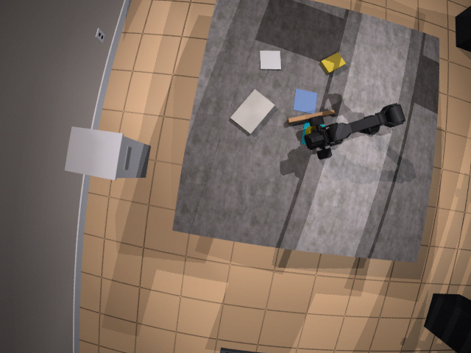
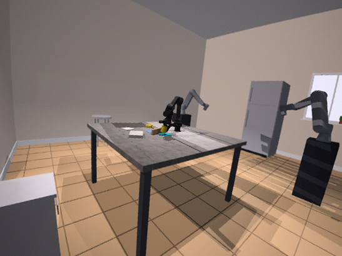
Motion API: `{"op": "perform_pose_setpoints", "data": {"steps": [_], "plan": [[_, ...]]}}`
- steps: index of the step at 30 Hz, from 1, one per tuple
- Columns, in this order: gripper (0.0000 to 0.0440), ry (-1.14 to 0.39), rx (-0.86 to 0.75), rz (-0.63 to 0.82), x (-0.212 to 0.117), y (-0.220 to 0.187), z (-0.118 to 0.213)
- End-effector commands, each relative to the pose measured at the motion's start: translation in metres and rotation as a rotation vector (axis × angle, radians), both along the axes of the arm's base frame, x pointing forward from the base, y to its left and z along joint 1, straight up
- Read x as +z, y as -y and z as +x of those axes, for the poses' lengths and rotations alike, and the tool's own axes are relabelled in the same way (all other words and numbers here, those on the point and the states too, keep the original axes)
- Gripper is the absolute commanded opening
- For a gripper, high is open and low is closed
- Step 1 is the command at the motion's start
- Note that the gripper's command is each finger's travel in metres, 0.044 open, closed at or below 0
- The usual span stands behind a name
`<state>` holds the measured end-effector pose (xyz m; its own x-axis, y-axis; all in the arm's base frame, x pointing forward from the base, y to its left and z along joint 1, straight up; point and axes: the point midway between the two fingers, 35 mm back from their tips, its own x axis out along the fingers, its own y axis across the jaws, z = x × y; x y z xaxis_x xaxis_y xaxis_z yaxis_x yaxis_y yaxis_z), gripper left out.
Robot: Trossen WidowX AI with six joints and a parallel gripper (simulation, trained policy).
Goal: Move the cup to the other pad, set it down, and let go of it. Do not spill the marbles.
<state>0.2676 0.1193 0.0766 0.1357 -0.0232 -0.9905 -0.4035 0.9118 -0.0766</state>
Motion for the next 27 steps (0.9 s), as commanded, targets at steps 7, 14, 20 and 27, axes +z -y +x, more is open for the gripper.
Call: {"op": "perform_pose_setpoints", "data": {"steps": [7,14,20,27], "plan": [[0.0053,0.029,-0.027,0.010,-0.012,0.004,-0.003],[0.0145,0.072,-0.046,0.054,-0.006,0.003,0.003],[0.0150,0.109,-0.048,0.095,0.006,0.002,0.005],[0.0174,0.122,-0.054,0.130,0.016,0.003,-0.002]]}}
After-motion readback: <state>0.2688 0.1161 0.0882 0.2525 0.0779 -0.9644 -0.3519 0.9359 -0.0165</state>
